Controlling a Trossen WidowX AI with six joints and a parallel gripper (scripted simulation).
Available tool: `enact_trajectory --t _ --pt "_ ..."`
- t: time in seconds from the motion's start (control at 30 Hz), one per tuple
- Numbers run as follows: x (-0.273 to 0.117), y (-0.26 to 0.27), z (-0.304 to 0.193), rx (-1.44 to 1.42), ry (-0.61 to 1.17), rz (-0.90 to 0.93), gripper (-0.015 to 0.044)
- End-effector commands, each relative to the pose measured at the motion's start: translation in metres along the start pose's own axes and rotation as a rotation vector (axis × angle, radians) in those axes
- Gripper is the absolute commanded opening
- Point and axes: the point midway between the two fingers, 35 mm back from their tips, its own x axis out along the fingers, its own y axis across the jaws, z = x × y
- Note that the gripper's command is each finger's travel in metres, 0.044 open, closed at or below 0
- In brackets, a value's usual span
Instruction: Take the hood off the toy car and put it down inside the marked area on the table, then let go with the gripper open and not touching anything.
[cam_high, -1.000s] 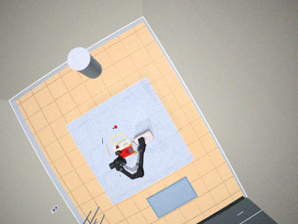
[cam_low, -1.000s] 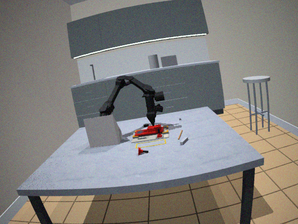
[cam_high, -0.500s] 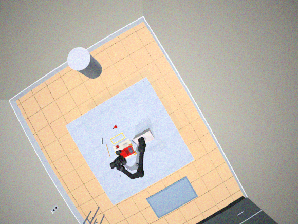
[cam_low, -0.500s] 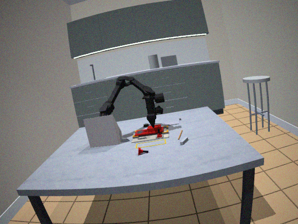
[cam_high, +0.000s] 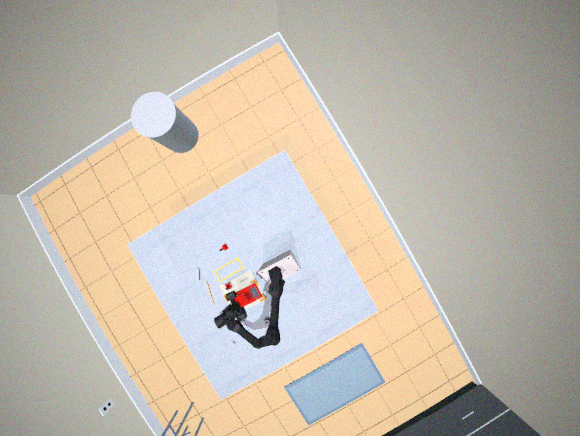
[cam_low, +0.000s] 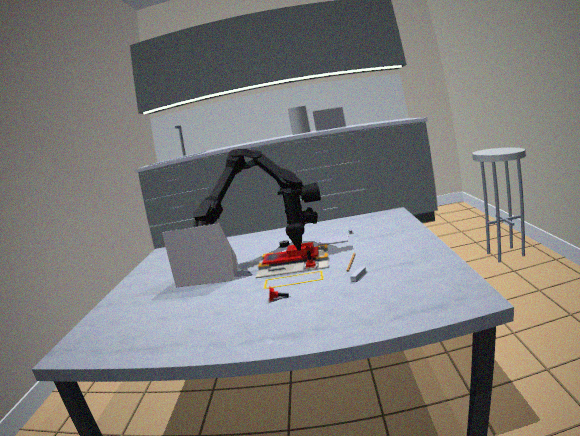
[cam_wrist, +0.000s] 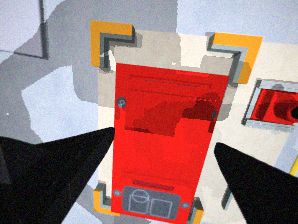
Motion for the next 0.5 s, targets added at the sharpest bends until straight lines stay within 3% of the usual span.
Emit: enact_trajectory --t 0.0,0.47 --pt "0.0017 0.0004 0.0001 0.005 -0.001 0.003 0.0440" --pt "0.0087 0.0004 0.0001 0.005 -0.001 0.004 0.0440"
